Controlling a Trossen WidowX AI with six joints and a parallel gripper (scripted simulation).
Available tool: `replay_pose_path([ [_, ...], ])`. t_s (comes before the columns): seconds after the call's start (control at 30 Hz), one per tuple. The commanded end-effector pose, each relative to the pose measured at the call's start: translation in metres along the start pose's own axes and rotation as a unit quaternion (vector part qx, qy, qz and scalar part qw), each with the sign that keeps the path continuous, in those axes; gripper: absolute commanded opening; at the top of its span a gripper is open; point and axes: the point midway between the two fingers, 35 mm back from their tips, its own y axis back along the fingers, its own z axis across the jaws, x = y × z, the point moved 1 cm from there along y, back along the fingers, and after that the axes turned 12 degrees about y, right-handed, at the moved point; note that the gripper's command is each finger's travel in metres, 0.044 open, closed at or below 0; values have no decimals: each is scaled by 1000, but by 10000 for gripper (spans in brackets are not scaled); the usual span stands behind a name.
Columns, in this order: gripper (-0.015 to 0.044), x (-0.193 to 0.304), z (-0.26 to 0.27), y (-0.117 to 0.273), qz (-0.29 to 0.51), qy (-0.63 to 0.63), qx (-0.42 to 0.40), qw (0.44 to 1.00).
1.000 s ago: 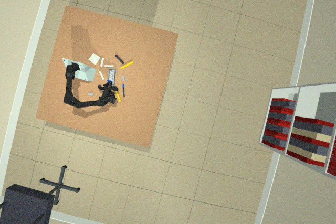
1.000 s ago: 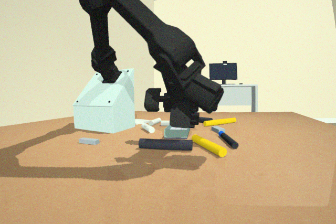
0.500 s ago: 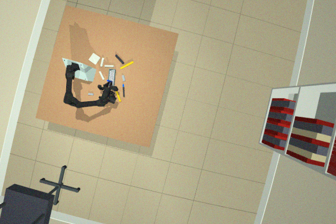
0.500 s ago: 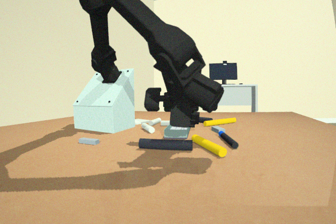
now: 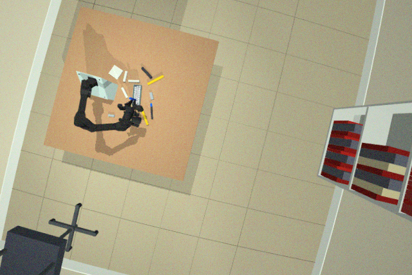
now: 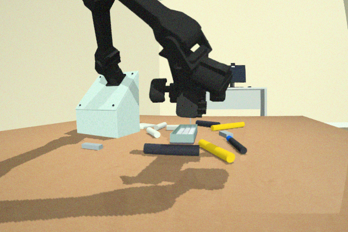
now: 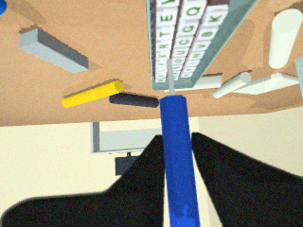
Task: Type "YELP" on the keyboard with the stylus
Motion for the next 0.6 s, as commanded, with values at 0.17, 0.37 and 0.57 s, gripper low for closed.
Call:
replay_pose_path([
  [0.17, 0, 4, 3, -8, 0, 0, -1, 1000],
  [0.37, 0, 20, 8, -34, 1, -1, -1, 1000],
  [0.57, 0, 38, 10, -62, 3, -2, -1, 1000],
])
